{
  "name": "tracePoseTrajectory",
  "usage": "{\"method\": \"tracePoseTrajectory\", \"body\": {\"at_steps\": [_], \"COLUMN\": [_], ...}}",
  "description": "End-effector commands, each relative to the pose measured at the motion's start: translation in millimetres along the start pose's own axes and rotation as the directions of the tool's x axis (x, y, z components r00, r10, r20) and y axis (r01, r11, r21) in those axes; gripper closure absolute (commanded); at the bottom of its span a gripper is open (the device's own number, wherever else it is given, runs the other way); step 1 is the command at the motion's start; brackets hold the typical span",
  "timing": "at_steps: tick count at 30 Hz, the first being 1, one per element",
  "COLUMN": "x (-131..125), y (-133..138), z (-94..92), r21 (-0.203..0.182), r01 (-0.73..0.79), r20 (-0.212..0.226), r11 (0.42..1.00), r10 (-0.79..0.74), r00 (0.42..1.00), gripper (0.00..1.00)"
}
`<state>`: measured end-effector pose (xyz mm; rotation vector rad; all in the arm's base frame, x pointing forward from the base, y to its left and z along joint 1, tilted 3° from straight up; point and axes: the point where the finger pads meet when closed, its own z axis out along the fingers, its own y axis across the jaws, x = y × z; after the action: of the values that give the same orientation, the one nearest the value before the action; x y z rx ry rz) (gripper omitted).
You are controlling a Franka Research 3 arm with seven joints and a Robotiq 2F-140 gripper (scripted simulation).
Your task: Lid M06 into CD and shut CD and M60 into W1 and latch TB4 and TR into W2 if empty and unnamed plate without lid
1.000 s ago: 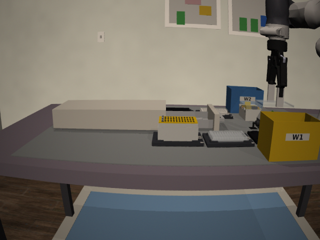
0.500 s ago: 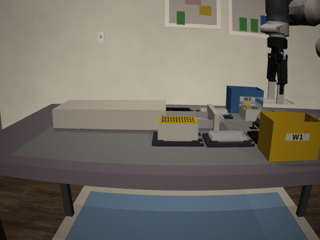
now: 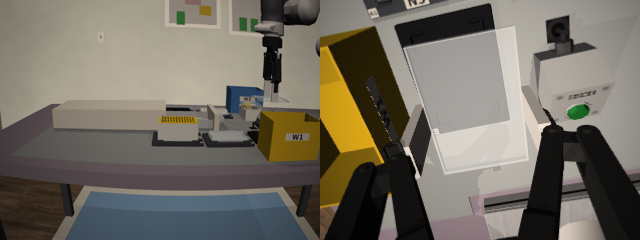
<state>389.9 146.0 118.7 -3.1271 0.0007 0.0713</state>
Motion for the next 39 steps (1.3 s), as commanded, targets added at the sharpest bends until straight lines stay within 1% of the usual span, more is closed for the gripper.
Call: {"method": "tracePoseTrajectory", "body": {"at_steps": [1,12,14,29,31,39], "x": [4,18,18,36,36,45], "y": [9,35,35,71,71,90], "z": [-0.1,-0.1,-0.1,-0.2,-0.2,-0.2], "r21": [-0.002,-0.002,-0.002,-0.002,-0.002,-0.002], "r01": [0.018,0.018,0.018,0.018,0.018,0.018], "r20": [0.001,0.001,0.001,0.001,0.001,0.001], "r11": [1.000,1.000,1.000,1.000,1.000,1.000], "r10": [-0.018,-0.018,-0.018,-0.018,-0.018,-0.018], "r00": [1.000,1.000,1.000,1.000,1.000,1.000], "gripper": [1.00,1.00,1.00,1.00,1.00,1.00]}}
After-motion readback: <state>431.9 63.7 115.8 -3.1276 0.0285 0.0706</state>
